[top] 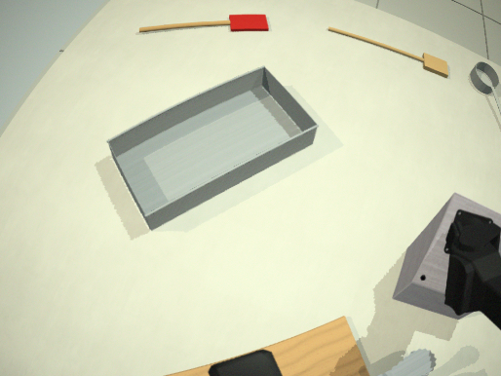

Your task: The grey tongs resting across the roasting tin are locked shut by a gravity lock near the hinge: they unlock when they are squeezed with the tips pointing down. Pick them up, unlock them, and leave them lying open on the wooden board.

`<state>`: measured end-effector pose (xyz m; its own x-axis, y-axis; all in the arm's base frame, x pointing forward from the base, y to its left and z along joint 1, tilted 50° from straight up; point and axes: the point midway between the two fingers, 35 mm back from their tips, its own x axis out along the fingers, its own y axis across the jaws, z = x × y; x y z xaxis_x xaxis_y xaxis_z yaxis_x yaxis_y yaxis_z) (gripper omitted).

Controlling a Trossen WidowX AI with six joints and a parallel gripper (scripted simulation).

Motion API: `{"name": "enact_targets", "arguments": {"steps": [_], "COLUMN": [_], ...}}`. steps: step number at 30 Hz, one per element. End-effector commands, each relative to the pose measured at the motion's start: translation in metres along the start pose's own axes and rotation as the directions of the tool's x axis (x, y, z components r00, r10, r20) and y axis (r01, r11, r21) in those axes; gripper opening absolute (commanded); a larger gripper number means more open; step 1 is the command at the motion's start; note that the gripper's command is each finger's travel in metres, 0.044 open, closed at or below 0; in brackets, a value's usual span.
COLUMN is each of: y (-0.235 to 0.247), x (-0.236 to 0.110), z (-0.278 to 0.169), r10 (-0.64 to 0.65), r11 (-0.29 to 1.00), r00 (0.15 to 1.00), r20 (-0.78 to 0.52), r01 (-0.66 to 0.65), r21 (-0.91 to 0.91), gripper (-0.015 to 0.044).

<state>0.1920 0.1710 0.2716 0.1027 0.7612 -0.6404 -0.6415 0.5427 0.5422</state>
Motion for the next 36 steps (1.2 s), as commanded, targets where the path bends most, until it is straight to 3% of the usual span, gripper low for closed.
{"name": "enact_targets", "arguments": {"steps": [1, 36], "y": [-0.003, -0.006], "x": [0.007, 0.064], "z": [-0.001, 0.002], "r10": [-0.005, -0.008], "r11": [1.0, 1.0], "r00": [1.0, 1.0], "r20": [-0.007, -0.01], "r01": [0.005, 0.008], "r21": [0.007, 0.004], "gripper": [-0.015, -0.015]}}
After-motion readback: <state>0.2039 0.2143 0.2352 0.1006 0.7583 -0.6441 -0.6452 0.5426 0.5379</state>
